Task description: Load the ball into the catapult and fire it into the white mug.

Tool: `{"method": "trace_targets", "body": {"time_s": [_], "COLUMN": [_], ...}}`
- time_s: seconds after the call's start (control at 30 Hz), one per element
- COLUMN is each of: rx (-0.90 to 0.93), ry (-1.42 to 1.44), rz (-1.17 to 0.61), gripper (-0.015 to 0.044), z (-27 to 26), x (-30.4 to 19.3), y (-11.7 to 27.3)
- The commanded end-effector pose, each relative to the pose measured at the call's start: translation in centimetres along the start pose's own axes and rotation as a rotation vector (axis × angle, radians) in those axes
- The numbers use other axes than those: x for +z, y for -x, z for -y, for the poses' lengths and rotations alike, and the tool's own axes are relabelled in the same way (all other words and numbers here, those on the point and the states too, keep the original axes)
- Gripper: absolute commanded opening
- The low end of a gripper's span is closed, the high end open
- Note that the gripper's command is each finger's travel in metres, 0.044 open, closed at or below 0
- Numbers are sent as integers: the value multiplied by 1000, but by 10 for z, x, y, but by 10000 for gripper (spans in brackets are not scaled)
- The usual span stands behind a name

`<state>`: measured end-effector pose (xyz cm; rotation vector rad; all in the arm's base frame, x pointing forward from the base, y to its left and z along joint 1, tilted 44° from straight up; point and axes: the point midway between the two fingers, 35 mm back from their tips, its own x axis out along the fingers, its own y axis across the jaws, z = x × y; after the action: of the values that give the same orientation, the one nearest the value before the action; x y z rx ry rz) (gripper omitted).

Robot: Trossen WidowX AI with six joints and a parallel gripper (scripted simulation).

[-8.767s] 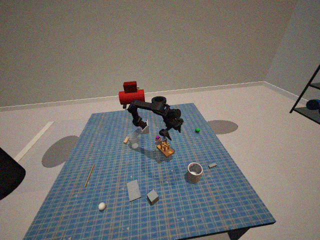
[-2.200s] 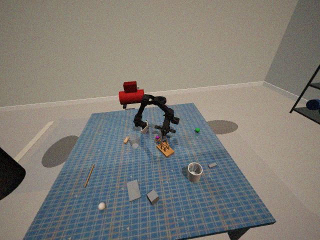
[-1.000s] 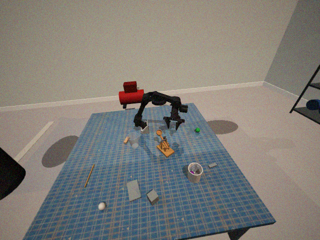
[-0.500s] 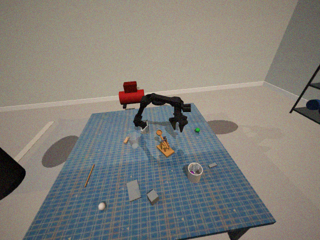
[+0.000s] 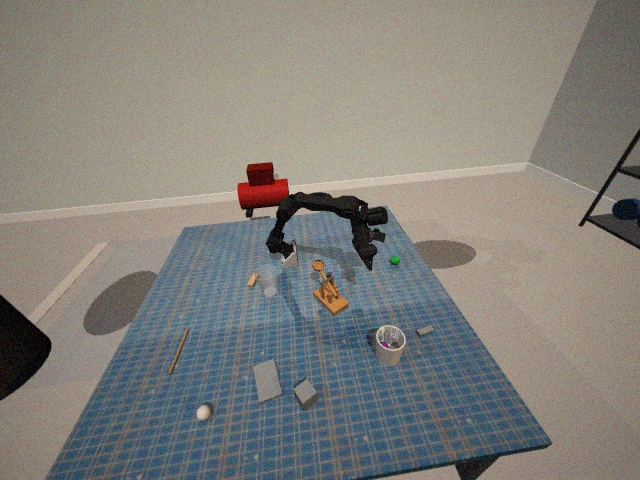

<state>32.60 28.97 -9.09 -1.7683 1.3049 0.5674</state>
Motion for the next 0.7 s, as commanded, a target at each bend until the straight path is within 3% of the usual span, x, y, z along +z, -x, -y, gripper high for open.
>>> {"method": "trace_targets", "body": {"time_s": [0.0,0.67], "rx": [-8,-42], "ry": [-116,-734], "rz": [59,317], "gripper": [440,440], "z": [25,159], "x": [3,-10], "y": [5,10]}}
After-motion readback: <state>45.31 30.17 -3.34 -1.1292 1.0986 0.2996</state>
